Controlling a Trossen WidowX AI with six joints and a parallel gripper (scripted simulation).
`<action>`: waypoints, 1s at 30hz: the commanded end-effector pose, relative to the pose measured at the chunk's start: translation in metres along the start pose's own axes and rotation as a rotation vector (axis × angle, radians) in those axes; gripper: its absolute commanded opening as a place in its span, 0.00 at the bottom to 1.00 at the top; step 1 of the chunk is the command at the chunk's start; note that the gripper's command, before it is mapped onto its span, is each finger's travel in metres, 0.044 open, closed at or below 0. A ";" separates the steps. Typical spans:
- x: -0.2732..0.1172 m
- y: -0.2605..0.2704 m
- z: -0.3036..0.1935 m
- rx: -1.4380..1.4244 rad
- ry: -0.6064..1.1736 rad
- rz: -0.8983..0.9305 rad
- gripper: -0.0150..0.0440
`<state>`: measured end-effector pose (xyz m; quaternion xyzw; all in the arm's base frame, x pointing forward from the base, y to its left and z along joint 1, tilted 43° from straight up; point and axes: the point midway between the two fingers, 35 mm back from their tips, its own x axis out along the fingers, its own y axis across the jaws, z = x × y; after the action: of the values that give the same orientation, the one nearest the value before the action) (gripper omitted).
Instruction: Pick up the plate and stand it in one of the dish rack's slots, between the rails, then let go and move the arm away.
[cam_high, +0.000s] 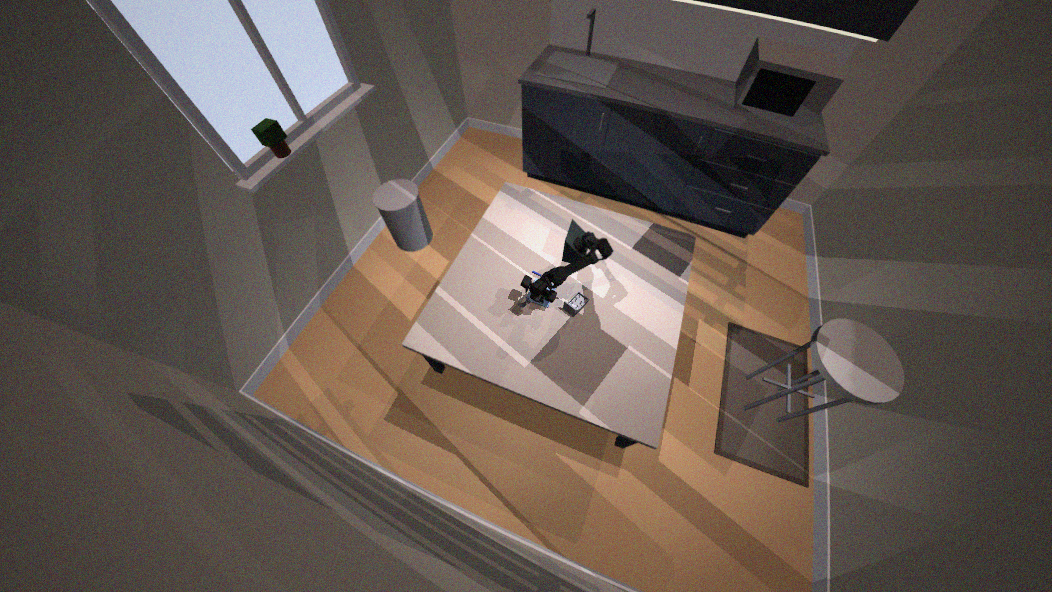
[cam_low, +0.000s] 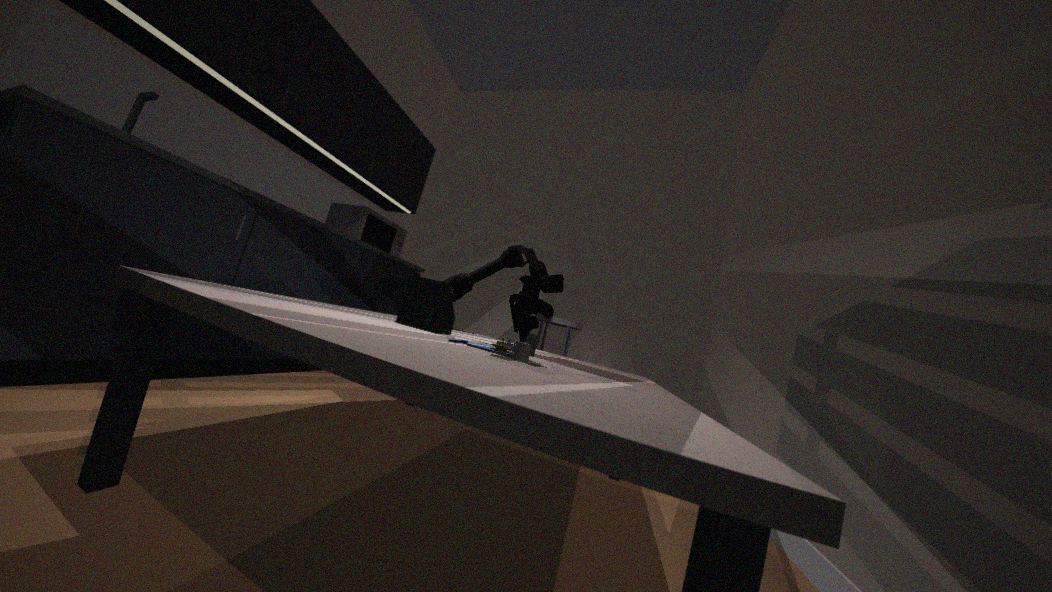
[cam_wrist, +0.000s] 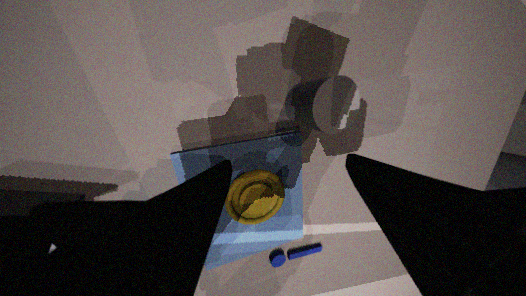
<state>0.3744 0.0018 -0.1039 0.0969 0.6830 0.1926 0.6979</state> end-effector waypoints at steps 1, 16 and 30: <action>-0.002 -0.001 -0.022 0.002 0.060 0.130 0.93; -0.015 0.002 -0.048 0.019 0.095 0.333 0.93; 0.007 0.010 -0.049 0.019 0.095 0.333 0.93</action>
<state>0.3281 0.0006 -0.1019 0.2010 0.6883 0.3016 0.6284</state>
